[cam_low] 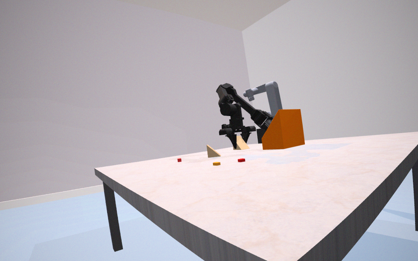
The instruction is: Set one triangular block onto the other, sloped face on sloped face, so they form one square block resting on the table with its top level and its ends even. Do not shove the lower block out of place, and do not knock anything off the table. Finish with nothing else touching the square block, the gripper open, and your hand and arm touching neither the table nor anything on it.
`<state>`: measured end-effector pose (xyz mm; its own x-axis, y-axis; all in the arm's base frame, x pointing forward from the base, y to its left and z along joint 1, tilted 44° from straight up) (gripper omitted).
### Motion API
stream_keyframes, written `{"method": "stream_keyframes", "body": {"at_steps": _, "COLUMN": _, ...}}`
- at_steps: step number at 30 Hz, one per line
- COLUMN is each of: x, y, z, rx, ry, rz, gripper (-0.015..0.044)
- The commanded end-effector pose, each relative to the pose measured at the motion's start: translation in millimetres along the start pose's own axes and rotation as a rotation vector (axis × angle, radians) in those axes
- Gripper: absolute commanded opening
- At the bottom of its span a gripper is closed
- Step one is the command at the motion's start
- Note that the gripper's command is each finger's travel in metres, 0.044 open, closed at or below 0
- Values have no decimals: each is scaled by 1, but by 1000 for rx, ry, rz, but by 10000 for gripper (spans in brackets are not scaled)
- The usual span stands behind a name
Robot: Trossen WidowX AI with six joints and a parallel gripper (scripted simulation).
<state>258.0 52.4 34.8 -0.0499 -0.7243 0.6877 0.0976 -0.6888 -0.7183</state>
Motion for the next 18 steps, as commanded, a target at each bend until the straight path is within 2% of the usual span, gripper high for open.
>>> {"method": "stream_keyframes", "body": {"at_steps": 1, "x": 0, "y": 0, "z": 0, "rx": -1, "ry": -44, "rz": 4, "gripper": 0}}
{"method": "stream_keyframes", "body": {"at_steps": 18, "x": 0, "y": 25, "z": 0, "rx": -2, "ry": -21, "rz": 0, "gripper": 0}}
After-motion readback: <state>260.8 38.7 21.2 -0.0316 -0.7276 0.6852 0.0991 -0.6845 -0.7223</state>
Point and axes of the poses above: the point midway between the two fingers, 35 mm back from their tips, its own y axis out along the fingers, its own z axis across the jaws, x = y × z, the point moved 7 cm from there along -y, back along the fingers, and after that the axes turned 2 degrees about y, right-handed, at the moved point
